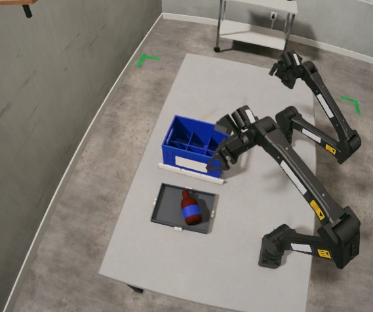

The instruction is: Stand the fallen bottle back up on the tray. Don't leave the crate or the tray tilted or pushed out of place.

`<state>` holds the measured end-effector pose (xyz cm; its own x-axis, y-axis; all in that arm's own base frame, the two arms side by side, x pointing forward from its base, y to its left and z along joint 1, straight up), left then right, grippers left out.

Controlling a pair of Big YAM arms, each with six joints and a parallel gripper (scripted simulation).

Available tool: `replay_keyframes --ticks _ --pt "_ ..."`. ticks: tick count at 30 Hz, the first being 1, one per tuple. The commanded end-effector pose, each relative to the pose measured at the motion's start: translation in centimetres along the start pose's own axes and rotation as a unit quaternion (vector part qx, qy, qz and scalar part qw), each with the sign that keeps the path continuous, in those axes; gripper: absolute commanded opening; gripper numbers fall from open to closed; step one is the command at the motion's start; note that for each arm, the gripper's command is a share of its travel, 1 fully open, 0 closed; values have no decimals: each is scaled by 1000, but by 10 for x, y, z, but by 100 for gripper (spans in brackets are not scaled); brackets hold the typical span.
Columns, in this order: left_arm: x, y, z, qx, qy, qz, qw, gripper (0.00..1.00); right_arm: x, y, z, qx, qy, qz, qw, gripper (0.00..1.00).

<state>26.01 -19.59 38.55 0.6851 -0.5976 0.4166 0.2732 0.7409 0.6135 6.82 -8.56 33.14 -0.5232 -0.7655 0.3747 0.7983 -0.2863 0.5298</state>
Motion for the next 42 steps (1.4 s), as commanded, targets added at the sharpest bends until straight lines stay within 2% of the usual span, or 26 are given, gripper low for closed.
replay_keyframes --ticks 1,3,5,10,11,13,14,16,20,21,25,26,28,30,31,35,36,37,42 --pt "-8 3 -12 -4 -7 -11 1000 100 -3 11 -5 18 11 43 999 100" --pt "-13 2 -26 -18 -13 -14 1000 100 -7 21 -5 41 19 79 996 100" --pt "-22 -1 -45 -42 -19 -5 999 100 -19 28 -17 59 39 125 990 100" --pt "-40 -7 -83 -95 -30 19 995 100 -43 58 -16 137 76 221 963 100" --pt "-44 -8 -90 -104 -32 22 994 100 -53 58 -24 141 87 243 956 100" --pt "-44 -8 -90 -104 -32 22 994 100 -53 58 -24 141 87 243 956 100" --pt "-47 -12 -102 -113 -29 20 993 100 -57 70 -16 171 91 266 944 100" --pt "-54 -17 -120 -136 -28 26 990 100 -74 80 -15 207 109 310 922 100" --pt "-68 -22 -147 -172 -35 39 984 100 -116 87 -17 266 145 394 868 100" --pt "-70 -23 -153 -179 -36 41 982 100 -123 94 -10 290 150 410 852 100" --pt "-80 -26 -174 -206 -43 50 976 100 -162 102 7 364 174 476 782 100" --pt "-74 -22 -176 -209 -53 56 975 100 -174 99 8 378 182 492 763 100" --pt "-87 -29 -187 -224 -46 56 972 100 -195 97 17 411 193 521 723 100" --pt "-87 -29 -187 -224 -46 56 972 100 -195 97 17 411 193 521 723 100" --pt "-77 -22 -187 -223 -59 61 971 100 -202 99 26 431 194 531 703 100" --pt "-94 -32 -201 -244 -49 64 966 100 -239 87 48 494 216 569 621 100" --pt "-92 -30 -202 -246 -52 66 966 100 -249 77 45 499 223 581 603 100" --pt "-83 -25 -201 -245 -62 70 965 100 -256 74 52 514 226 586 584 100" --pt "-83 -27 -201 -251 -62 75 963 100 -290 52 90 590 240 604 480 100"
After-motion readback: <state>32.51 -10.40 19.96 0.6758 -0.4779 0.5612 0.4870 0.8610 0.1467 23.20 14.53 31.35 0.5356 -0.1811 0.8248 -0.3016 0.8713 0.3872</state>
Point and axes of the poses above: on each arm, the point where the finger pads meet when closed, its own z axis back along the fingers, its own y axis across the jaws, x = y × z, the point moved 10 cm from there along z, back along the fingers, and after that the axes turned 15 degrees about -z, right-handed, at the moved point
